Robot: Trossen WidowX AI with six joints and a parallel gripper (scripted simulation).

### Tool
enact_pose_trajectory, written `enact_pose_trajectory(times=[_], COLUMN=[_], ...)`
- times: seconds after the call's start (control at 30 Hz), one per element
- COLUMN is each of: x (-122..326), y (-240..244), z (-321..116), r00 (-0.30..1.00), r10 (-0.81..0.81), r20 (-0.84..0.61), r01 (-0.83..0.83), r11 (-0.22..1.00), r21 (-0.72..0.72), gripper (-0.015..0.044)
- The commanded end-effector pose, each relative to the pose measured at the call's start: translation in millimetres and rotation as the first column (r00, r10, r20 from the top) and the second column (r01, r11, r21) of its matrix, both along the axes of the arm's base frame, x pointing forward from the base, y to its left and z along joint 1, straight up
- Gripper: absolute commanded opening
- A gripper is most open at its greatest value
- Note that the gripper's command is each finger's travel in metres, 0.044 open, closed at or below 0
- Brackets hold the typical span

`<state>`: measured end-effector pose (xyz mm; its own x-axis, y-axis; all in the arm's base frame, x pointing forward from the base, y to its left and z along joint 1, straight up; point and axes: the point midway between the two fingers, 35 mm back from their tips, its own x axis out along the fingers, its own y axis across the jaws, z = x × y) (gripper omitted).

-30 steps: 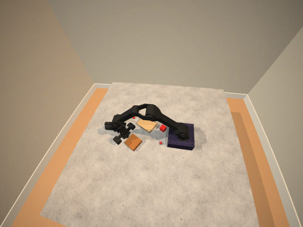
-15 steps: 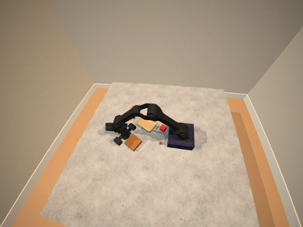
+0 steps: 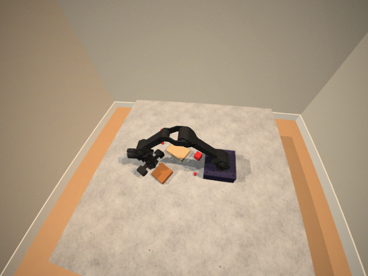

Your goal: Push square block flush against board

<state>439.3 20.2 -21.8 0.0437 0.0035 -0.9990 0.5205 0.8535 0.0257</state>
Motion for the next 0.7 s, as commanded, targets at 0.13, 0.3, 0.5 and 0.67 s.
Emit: enact_pose_trajectory(times=[0.13, 0.3, 0.5, 0.67], x=[11, 18, 26, 27], y=[-7, -12, -17, -17], z=[-1, -1, 0, 13], r00=[1.000, 1.000, 1.000, 1.000], r10=[0.004, 0.004, 0.004, 0.001], r20=[-0.004, -0.003, -0.003, 0.002], r01=[-0.004, -0.004, -0.004, -0.001], r11=[1.000, 1.000, 1.000, 1.000], r21=[-0.002, -0.003, -0.003, -0.002], gripper=[0.0000, 0.0000, 0.0000, 0.0000])
